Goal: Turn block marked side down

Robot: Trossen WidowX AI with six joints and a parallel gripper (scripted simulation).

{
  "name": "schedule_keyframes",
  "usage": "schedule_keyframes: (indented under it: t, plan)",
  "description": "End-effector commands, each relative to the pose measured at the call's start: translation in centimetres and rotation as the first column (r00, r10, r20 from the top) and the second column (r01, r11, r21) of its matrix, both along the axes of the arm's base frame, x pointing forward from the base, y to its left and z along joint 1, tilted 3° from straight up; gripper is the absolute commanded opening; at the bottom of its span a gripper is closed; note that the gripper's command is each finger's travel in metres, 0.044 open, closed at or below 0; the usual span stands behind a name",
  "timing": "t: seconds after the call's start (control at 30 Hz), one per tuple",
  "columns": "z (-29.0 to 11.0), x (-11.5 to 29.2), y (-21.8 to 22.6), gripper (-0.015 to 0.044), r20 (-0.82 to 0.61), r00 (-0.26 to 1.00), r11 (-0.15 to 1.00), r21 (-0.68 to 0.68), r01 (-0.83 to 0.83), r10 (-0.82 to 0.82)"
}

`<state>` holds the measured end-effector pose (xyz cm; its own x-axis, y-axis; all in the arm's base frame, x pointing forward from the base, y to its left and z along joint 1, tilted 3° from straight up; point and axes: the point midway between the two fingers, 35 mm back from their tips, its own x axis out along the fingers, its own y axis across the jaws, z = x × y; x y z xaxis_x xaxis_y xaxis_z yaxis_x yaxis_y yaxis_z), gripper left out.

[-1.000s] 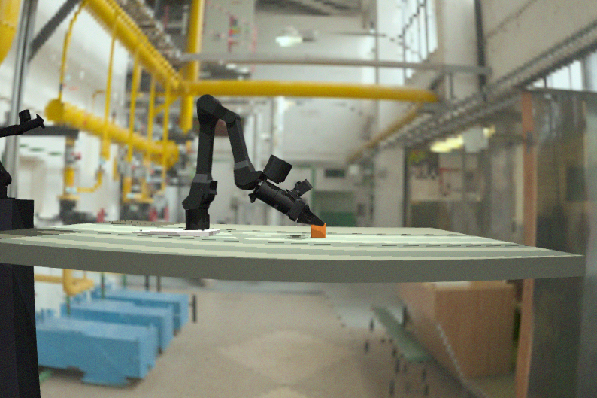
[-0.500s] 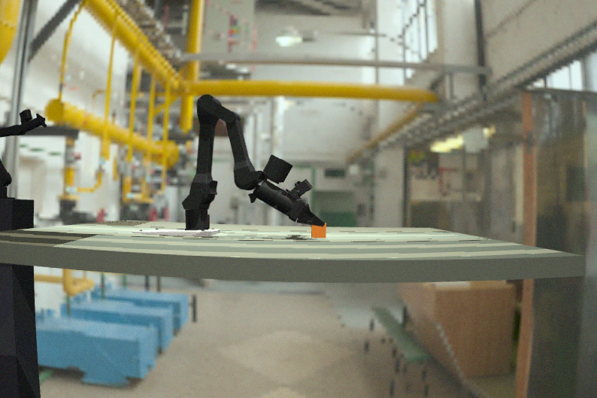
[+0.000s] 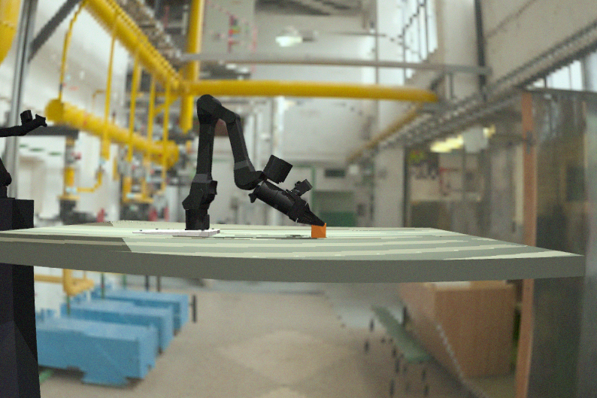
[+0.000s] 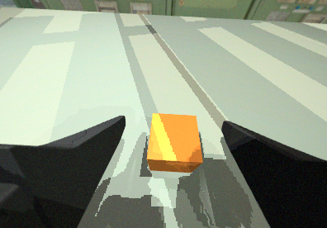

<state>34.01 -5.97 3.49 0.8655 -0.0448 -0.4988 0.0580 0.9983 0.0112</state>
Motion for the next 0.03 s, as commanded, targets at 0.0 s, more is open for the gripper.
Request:
schedule_keyframes:
  t: [0.0]
  plan:
    - [0.04,0.01,0.08,0.0440,0.003,1.000,1.000,0.008,-0.002,0.002]
